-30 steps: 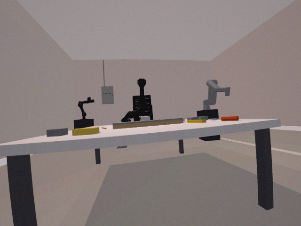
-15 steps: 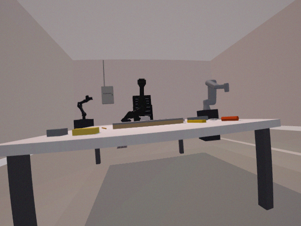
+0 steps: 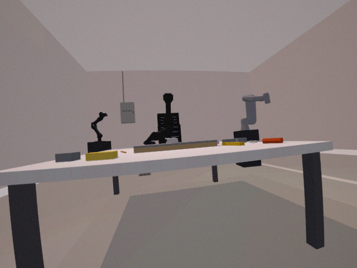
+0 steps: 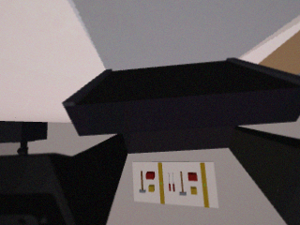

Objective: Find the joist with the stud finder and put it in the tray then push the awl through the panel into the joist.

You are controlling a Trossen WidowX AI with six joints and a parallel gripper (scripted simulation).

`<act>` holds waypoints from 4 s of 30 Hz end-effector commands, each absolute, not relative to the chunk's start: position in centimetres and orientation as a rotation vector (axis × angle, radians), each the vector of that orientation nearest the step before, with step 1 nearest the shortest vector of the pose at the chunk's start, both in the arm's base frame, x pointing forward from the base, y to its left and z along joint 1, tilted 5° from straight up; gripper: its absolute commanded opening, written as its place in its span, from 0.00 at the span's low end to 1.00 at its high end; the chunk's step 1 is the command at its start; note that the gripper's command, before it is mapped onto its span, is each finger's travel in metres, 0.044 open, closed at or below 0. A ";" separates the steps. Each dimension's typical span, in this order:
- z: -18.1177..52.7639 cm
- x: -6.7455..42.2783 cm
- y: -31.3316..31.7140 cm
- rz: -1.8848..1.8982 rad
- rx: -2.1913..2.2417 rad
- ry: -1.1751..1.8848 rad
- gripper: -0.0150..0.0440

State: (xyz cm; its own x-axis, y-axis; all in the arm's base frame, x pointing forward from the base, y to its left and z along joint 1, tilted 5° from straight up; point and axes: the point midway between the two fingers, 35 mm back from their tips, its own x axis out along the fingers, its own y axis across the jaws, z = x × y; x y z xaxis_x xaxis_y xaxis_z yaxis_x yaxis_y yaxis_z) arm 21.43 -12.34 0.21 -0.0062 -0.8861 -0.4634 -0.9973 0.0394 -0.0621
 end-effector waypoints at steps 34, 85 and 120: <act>-0.1 21.5 -12.1 0.428 -1.893 1.937 0.90; 0.2 21.5 -12.2 0.403 -1.905 1.946 1.00; 6.9 21.2 -10.5 0.407 -1.906 1.948 1.00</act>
